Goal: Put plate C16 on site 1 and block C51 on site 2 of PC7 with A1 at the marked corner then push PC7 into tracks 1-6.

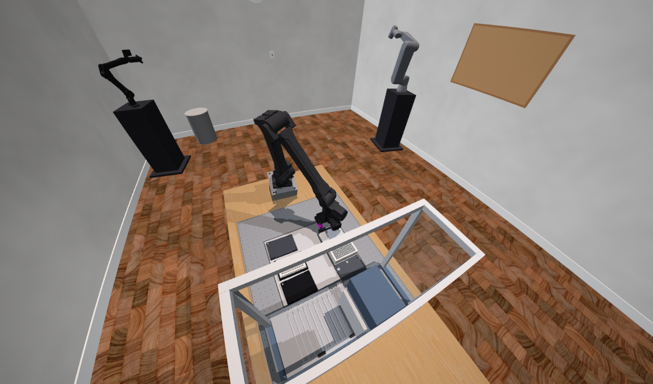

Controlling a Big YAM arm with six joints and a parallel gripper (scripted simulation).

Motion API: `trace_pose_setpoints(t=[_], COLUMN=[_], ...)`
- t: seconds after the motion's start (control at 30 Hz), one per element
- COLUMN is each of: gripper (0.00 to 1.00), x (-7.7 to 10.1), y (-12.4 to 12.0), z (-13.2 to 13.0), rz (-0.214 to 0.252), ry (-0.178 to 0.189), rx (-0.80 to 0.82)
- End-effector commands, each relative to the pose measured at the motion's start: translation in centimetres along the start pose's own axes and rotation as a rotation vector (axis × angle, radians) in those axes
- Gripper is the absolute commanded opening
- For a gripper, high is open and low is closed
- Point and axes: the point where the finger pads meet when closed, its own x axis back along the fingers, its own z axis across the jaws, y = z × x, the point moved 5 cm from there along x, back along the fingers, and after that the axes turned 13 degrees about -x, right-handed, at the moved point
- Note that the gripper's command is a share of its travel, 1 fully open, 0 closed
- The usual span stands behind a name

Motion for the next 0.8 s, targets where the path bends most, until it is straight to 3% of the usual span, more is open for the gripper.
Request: trace_pose_setpoints(t=[0.0, 0.77], gripper=[0.80, 0.80], x=[1.0, 1.1], y=[3.6, 5.3], z=[1.0, 1.3], rz=[-0.060, -0.059], ry=[0.024, 0.023], rx=[-0.033, -0.025])
